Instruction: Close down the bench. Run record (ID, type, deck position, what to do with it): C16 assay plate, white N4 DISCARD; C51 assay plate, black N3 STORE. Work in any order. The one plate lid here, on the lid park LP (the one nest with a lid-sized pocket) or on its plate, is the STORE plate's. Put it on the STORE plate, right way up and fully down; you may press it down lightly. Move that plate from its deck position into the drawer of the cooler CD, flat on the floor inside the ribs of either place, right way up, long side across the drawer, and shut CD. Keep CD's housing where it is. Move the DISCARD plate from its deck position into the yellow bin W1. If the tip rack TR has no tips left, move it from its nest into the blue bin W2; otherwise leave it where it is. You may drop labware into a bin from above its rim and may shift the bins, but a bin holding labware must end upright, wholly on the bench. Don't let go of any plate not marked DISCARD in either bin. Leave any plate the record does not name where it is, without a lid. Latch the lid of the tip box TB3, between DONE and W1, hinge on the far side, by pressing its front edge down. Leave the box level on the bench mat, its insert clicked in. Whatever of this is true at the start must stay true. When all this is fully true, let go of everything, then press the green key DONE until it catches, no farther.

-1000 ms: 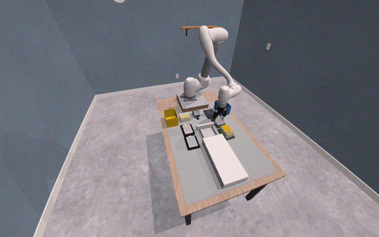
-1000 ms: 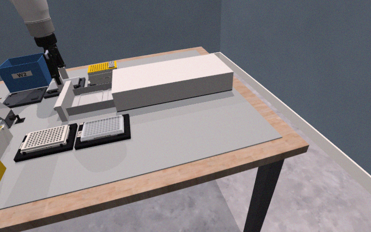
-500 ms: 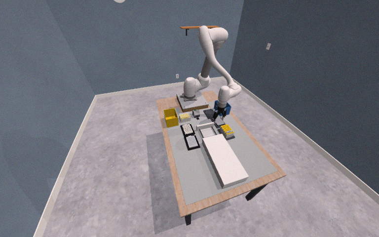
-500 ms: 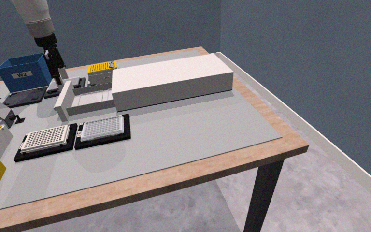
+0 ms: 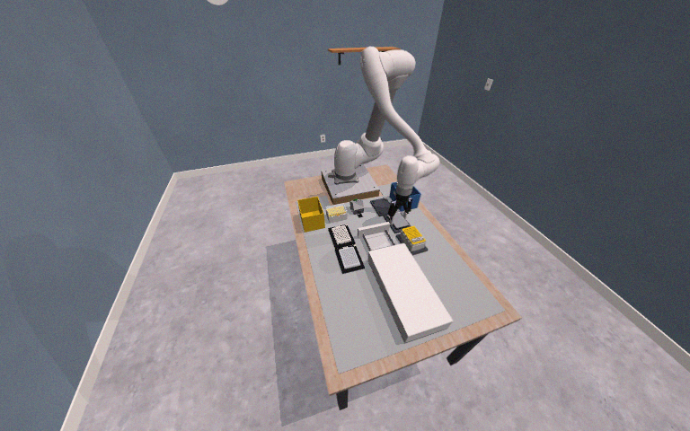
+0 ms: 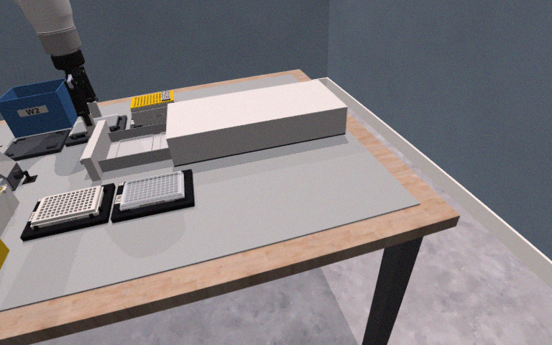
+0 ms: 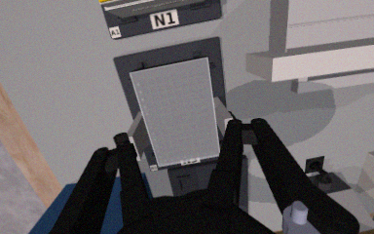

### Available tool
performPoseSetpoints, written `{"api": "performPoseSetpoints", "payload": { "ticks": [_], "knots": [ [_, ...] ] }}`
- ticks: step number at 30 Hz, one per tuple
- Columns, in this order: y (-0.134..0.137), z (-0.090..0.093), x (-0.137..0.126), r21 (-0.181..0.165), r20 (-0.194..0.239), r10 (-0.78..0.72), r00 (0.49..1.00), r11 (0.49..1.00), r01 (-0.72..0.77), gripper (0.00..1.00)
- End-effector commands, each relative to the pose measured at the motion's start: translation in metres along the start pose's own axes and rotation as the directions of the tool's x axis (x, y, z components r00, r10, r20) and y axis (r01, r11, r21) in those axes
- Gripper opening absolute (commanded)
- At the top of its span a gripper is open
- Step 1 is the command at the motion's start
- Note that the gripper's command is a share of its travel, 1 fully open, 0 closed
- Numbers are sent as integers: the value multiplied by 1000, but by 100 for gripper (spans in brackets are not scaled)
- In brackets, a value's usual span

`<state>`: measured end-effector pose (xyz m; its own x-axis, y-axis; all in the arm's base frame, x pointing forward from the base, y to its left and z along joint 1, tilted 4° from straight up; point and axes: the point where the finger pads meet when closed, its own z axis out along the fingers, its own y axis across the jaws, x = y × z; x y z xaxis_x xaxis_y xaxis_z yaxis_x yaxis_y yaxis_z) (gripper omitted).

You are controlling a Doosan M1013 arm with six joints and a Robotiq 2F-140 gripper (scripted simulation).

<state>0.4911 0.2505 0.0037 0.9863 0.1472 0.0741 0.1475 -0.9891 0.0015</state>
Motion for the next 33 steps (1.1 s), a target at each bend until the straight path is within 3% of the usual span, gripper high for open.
{"api": "performPoseSetpoints", "payload": {
  "ticks": [1, 2, 3, 33],
  "knots": [
    [0, 0, 0, 0, 0, 0, 1000, 1000, 0, 55],
    [0, 0, 0, 0, 0, 0, 1000, 1000, 0, 55],
    [0, 0, 0, 0, 0, 0, 1000, 1000, 0, 0],
    [0, -1, 0, 0, 0, 0, 1000, 1000, 0, 0]
  ]
}}
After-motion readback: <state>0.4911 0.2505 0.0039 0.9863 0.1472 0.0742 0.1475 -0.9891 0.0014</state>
